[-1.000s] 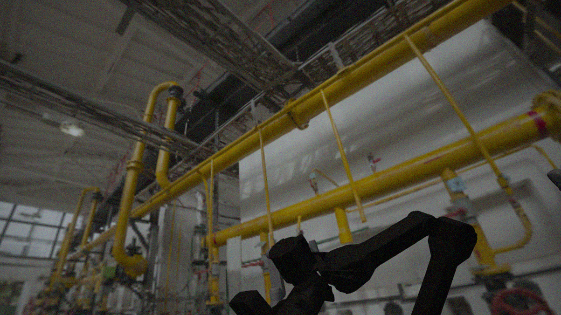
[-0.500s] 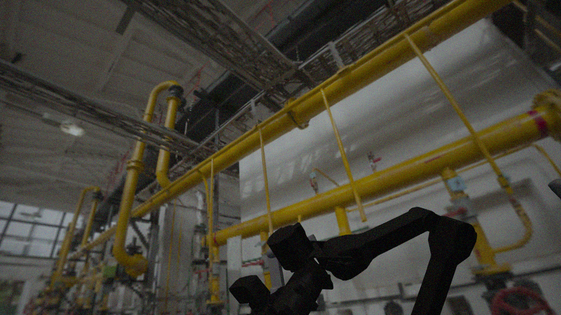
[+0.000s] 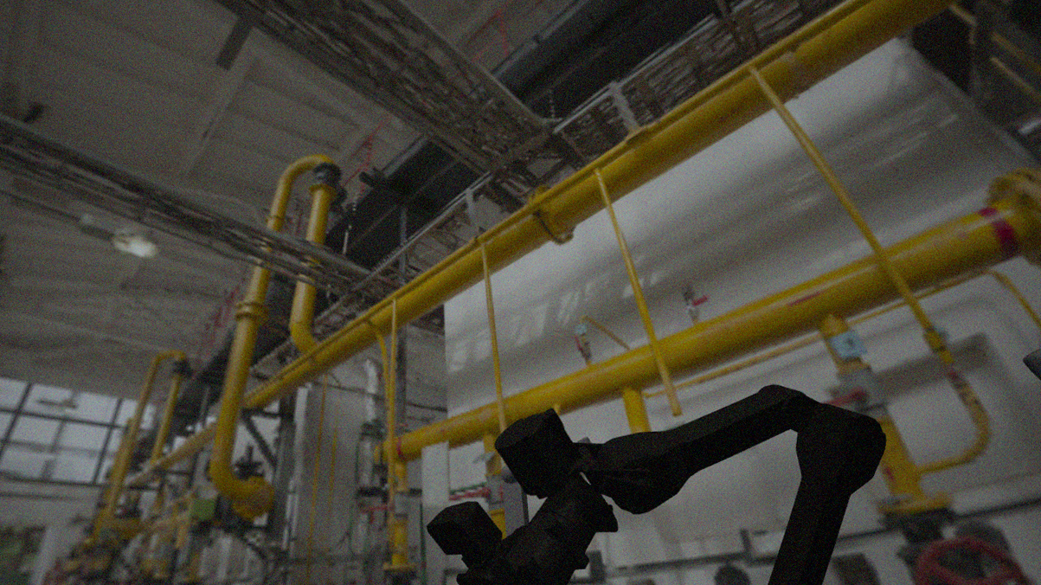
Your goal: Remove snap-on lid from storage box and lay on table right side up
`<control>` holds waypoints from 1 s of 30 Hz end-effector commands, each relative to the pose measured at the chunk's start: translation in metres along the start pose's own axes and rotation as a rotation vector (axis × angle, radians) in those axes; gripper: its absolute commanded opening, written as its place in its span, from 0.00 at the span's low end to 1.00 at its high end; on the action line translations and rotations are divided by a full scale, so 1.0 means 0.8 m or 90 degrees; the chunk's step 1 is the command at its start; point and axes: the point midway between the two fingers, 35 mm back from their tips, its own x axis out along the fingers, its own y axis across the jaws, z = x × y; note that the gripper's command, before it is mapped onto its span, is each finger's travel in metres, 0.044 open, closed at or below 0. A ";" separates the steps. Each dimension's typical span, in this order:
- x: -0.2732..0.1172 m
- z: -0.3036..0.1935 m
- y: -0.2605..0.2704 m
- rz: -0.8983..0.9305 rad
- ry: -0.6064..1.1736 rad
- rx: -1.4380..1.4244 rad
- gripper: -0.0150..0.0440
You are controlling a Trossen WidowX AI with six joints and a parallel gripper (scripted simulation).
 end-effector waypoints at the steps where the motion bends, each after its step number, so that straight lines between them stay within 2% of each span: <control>1: 0.000 0.012 -0.002 0.002 0.001 0.000 0.25; 30: -0.004 0.085 -0.005 0.002 0.000 -0.001 0.25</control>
